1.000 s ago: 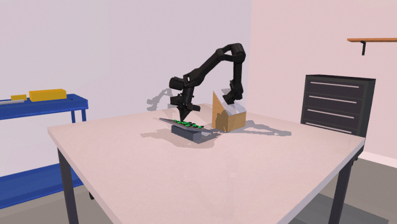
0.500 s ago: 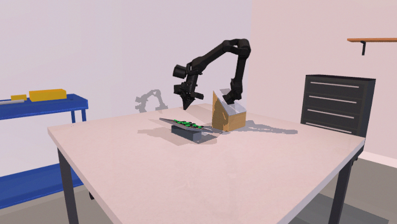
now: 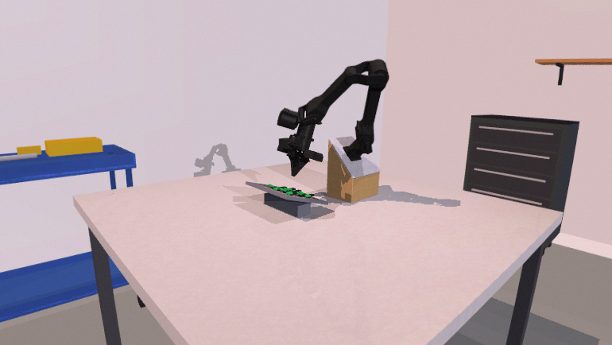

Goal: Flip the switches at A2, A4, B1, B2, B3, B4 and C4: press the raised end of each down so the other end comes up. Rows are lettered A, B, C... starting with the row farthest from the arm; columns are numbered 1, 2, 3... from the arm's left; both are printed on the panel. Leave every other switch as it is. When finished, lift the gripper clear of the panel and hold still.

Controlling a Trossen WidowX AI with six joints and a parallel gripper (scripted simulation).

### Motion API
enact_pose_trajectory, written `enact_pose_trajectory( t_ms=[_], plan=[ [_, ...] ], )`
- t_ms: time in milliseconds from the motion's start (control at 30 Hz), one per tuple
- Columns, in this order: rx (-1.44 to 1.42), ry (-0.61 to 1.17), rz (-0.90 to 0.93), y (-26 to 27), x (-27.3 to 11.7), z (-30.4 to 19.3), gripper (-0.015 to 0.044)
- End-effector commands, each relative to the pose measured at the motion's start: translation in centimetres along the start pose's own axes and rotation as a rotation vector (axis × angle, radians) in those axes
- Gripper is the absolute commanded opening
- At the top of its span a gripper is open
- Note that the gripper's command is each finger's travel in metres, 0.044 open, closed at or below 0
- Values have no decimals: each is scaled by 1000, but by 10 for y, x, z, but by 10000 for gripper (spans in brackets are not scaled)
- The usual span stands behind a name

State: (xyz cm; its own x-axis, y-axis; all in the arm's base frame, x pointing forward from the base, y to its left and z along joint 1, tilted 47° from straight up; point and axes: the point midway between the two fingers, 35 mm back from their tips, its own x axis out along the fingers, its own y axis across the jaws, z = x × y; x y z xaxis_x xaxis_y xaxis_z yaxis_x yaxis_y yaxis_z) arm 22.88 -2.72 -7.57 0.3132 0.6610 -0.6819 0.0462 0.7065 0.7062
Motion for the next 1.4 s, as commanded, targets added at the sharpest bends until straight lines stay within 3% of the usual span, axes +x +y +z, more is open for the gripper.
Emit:
enact_pose_trajectory(
  t_ms=[0, 1367],
  plan=[
    [21, 7, 15, 3, 15, -9, 0],
    [21, 7, 17, 4, 39, -10, 0]
  ],
)
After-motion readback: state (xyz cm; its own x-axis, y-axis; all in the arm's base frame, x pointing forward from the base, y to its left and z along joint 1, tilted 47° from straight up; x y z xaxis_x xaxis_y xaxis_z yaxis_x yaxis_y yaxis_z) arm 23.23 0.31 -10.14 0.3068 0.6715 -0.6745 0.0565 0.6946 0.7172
